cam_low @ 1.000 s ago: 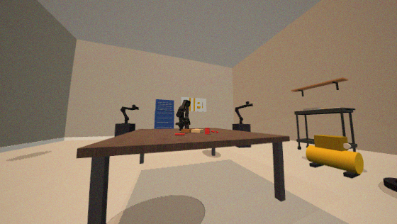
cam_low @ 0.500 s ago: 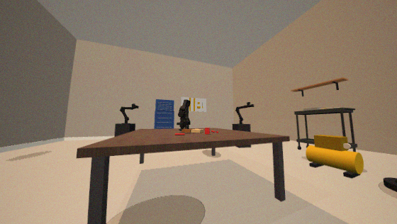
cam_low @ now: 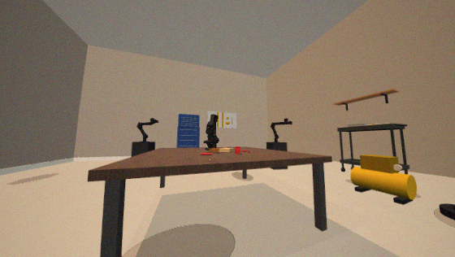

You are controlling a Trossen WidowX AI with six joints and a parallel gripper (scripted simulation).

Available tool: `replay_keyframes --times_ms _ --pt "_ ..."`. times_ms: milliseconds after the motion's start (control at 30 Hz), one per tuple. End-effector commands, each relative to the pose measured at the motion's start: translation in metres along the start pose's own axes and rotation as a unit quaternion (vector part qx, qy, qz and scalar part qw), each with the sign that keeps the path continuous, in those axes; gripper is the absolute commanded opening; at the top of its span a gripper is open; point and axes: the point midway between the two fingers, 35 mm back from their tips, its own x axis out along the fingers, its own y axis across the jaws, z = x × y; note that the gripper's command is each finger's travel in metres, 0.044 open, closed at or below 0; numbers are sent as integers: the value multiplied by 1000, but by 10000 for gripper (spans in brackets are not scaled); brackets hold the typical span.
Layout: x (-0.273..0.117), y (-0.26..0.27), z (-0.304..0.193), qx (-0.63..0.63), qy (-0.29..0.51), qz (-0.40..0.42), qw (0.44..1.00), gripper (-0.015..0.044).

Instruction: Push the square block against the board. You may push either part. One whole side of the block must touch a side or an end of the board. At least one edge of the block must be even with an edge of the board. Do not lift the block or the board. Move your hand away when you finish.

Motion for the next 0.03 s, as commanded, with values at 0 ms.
replay_keyframes --times_ms 0 --pt "0 -1 -2 1 -3 0 1000 0"
